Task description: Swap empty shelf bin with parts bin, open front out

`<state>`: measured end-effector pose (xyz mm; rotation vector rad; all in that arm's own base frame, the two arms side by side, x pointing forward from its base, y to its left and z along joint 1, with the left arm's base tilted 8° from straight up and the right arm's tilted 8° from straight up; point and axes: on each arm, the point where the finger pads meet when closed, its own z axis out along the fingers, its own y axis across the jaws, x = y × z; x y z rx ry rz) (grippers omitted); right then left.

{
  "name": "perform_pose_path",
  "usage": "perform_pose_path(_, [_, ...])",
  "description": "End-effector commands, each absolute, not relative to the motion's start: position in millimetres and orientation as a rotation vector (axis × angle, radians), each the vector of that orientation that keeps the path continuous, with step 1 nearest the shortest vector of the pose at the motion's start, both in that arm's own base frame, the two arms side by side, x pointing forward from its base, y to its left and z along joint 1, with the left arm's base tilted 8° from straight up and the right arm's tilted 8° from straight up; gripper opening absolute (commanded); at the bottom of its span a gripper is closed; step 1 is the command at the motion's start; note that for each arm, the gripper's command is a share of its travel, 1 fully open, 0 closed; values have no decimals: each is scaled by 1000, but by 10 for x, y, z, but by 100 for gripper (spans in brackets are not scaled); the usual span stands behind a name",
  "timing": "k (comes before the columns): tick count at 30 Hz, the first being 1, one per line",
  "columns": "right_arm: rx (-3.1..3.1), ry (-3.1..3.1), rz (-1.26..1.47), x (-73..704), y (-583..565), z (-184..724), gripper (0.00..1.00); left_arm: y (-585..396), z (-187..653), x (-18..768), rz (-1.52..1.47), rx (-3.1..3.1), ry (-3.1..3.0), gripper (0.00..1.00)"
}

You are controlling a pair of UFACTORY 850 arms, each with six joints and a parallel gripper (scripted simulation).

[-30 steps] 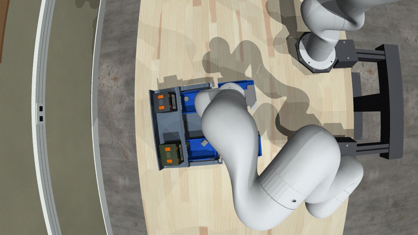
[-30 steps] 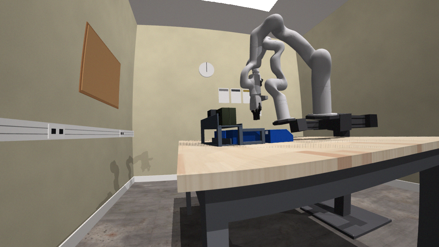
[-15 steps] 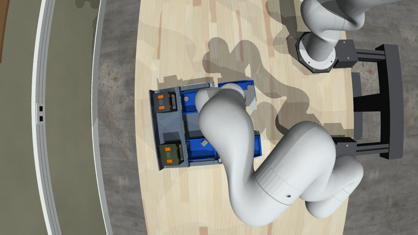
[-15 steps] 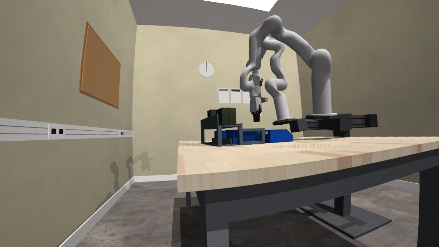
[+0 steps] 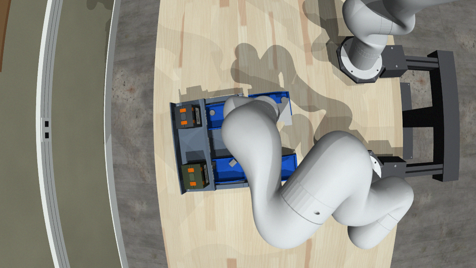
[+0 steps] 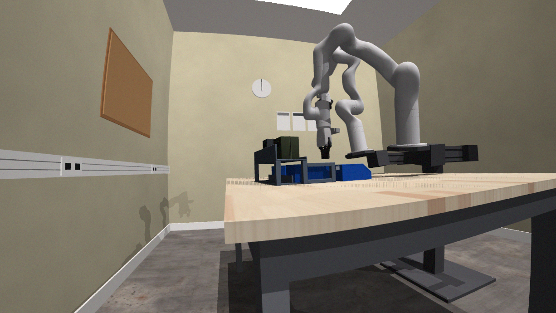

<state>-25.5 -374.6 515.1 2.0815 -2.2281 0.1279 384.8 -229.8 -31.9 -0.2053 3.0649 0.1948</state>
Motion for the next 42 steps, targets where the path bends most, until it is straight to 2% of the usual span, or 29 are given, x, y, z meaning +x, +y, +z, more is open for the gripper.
perform_pose_path(1, [2080,-2227,130,-256,-3749,5161,100,-2290,-400,3858,190,-205,3056,27])
perform_pose_path(42, [2080,-2227,130,-256,-3749,5161,100,-2264,-590,3868,190,-205,3056,27])
